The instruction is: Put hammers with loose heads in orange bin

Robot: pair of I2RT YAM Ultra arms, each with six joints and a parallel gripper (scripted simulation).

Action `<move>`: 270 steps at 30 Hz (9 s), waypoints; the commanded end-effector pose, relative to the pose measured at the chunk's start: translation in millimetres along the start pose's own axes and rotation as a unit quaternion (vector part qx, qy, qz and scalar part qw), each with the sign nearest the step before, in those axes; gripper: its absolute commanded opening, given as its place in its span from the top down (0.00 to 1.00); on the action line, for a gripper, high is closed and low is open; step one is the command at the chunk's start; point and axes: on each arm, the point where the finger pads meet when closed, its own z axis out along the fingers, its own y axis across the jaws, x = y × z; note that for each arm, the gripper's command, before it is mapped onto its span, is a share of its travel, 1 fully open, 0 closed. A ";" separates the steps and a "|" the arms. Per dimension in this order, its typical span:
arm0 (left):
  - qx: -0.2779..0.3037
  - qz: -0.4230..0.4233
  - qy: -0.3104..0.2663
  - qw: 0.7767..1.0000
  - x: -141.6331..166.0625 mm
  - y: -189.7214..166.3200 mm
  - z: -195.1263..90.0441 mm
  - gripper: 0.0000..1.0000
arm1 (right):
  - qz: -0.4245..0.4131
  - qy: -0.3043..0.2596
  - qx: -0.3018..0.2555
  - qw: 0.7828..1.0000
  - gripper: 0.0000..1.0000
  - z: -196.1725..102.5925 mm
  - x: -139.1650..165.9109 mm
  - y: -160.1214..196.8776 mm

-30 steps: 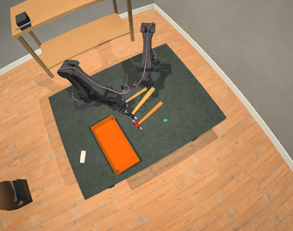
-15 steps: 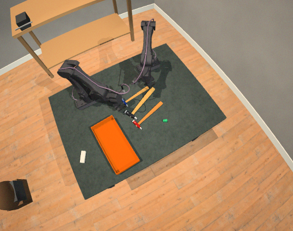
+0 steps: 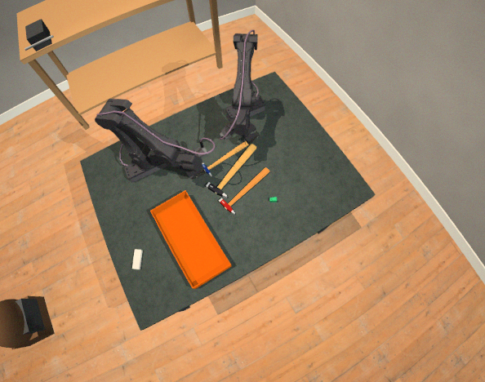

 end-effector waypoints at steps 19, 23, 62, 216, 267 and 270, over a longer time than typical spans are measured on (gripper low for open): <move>-0.114 -0.180 -0.389 0.896 -51.0 -39.8 -182.8 0.00 | -0.157 0.092 -0.062 0.981 0.56 7.2 -34.2 -88.2; -0.096 -0.195 -0.462 0.860 -43.8 -54.8 -213.8 0.00 | -0.175 0.102 -0.075 0.976 0.56 12.7 -37.5 -98.8; -0.080 -0.189 -0.519 0.830 -31.7 -69.2 -237.6 0.00 | -0.177 0.097 -0.075 0.977 0.56 53.2 -37.6 -99.0; -0.094 -0.182 -0.611 0.765 -236.3 6.7 -167.6 0.00 | 0.624 0.056 0.260 0.735 0.85 -138.5 127.8 -146.7; -0.094 -0.182 -0.611 0.765 -236.3 6.7 -167.6 0.00 | 0.652 0.055 0.253 0.713 0.85 -94.6 168.9 -143.4; -0.094 -0.182 -0.611 0.765 -236.3 6.7 -167.6 0.00 | 0.651 0.051 0.256 0.713 0.85 -94.0 169.0 -145.5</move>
